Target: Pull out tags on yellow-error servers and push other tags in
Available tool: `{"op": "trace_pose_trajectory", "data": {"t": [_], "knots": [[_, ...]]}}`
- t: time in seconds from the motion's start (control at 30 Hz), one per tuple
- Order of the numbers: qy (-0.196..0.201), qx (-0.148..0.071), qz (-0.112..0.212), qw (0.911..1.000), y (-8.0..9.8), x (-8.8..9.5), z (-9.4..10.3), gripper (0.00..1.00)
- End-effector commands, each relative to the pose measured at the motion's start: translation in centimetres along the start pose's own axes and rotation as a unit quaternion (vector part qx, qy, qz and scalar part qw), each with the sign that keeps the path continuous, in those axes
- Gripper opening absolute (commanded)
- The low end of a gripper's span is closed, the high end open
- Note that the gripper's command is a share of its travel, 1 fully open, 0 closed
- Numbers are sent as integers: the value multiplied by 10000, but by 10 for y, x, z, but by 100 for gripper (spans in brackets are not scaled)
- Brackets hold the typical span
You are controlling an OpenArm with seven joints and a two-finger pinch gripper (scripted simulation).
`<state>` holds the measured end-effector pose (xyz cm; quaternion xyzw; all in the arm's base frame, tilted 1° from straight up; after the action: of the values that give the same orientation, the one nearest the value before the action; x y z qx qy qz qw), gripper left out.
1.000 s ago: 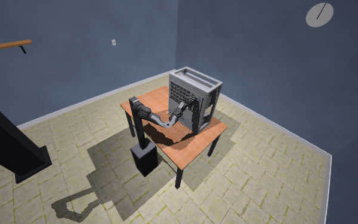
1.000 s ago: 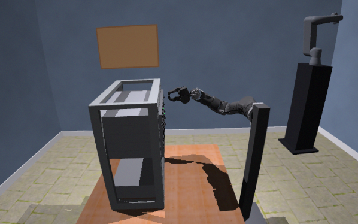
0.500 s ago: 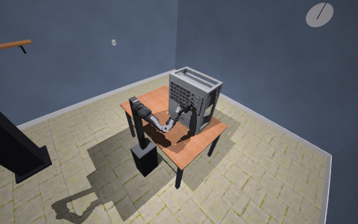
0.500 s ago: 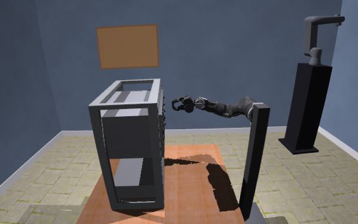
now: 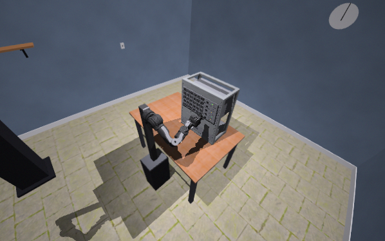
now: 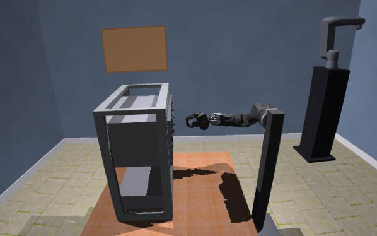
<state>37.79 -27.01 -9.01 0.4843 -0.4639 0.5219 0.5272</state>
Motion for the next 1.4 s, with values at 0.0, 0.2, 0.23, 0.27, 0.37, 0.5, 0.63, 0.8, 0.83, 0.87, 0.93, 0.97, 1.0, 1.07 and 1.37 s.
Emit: {"op": "trace_pose_trajectory", "data": {"t": [0.0,0.2,0.23,0.27,0.37,0.5,0.63,0.8,0.83,0.87,0.93,0.97,1.0,1.07,1.37], "knots": [[39,-71,182,9998,2,3,0,10],[36,-81,171,9998,8,-16,-7,10],[37,-77,176,9998,10,-20,-10,10],[38,-74,181,9998,11,-24,-12,10],[37,-79,175,9998,15,-34,-16,10],[37,-85,166,9998,19,-45,-20,10],[37,-88,161,9998,20,-49,-22,10],[37,-87,163,9998,21,-51,-23,10],[37,-87,163,9998,21,-51,-23,10],[37,-87,163,9998,21,-51,-23,10],[37,-87,163,9998,21,-51,-23,10],[37,-87,163,9998,21,-51,-23,10],[37,-87,163,9998,21,-51,-23,10],[37,-87,163,9998,21,-51,-23,10],[37,-87,163,9998,21,-51,-23,10]]}}
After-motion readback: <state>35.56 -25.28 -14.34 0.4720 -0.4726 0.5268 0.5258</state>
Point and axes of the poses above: the point where the finger pads meet when closed, its own y axis back along the fingers, its own x axis across the jaws, z = x × y, the point moved 2 cm from there along y, back along the fingers, and after that the axes turned 7 degrees about y, right-handed, at the moved point
